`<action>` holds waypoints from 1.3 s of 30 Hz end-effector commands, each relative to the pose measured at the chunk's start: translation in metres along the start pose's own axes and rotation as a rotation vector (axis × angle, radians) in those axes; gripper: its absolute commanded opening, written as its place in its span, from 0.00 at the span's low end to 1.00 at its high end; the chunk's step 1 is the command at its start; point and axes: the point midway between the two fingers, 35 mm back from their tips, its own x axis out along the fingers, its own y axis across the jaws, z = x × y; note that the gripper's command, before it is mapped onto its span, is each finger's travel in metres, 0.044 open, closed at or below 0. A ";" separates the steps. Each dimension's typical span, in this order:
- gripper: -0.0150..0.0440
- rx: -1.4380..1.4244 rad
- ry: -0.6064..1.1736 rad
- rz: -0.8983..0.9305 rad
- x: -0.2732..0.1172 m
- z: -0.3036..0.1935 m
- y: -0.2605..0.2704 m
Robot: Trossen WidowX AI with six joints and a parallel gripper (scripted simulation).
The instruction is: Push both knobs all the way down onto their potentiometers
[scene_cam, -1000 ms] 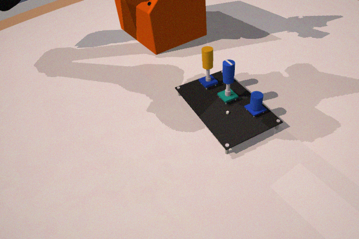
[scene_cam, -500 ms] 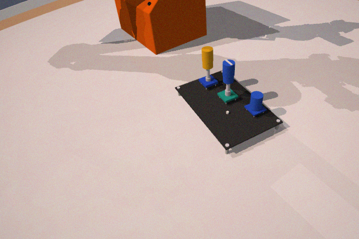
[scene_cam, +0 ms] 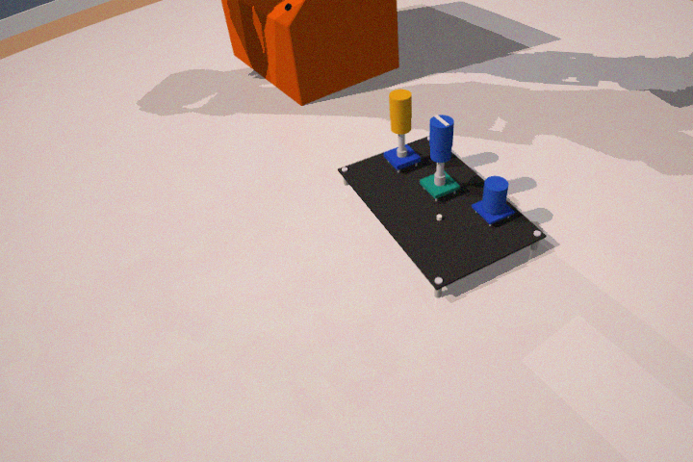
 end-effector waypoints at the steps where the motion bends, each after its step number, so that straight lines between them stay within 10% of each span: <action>1: 0.25 -0.023 -0.020 -0.102 0.009 0.009 -0.015; 39: 0.25 -0.371 0.240 -1.251 0.020 0.064 -0.221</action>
